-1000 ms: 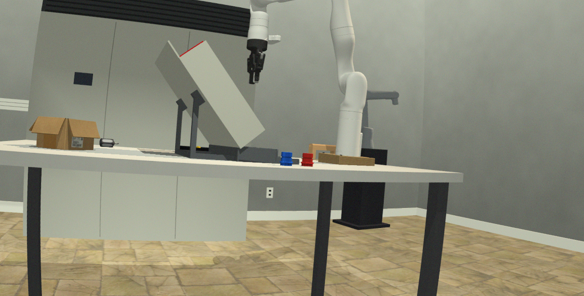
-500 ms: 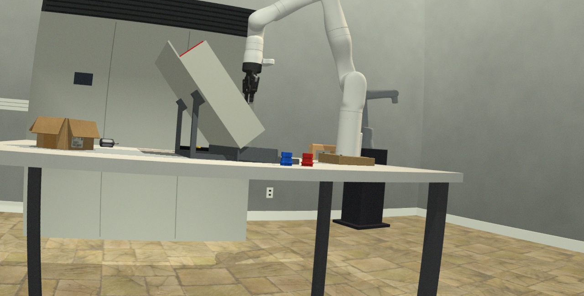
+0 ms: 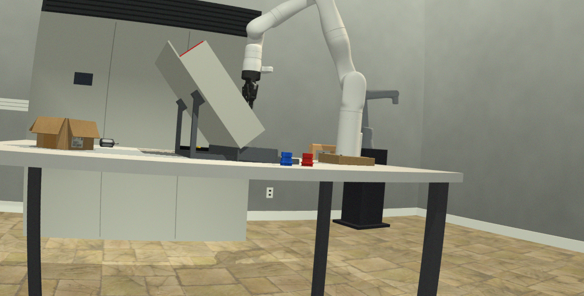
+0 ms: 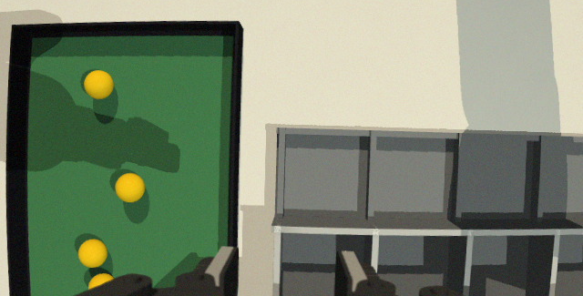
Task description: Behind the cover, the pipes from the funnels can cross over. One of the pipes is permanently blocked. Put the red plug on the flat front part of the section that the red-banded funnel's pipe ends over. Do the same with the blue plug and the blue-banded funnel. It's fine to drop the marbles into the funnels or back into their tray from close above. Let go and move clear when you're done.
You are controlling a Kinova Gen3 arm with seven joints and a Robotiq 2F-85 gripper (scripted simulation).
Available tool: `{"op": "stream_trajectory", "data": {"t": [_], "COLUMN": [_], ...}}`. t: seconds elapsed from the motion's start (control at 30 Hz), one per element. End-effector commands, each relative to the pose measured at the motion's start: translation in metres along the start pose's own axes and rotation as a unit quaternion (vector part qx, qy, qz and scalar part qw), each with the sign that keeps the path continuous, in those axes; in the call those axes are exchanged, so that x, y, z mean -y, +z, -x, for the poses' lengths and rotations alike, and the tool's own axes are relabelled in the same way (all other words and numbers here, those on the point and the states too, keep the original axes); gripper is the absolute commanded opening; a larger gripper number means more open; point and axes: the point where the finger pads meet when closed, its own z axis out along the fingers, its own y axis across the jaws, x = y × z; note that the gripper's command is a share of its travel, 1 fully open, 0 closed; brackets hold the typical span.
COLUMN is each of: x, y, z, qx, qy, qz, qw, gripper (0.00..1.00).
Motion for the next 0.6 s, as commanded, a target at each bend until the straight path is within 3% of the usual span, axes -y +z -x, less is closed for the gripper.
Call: {"op": "stream_trajectory", "data": {"t": [0.0,0.2,0.47,0.5,0.57], "x": [0.061,0.125,0.125,0.173,0.173], "y": [0.015,0.032,0.032,0.046,0.046], "z": [-0.031,-0.065,-0.065,-0.091,-0.091], "qx": [0.000,0.000,0.000,-0.001,-0.001], "qy": [0.002,0.002,0.002,-0.003,-0.003], "qz": [0.000,0.000,0.000,-0.003,-0.003], "qw": [1.000,1.000,1.000,1.000,1.000], "gripper": [0.50,0.50,0.50,0.50,0.50]}}
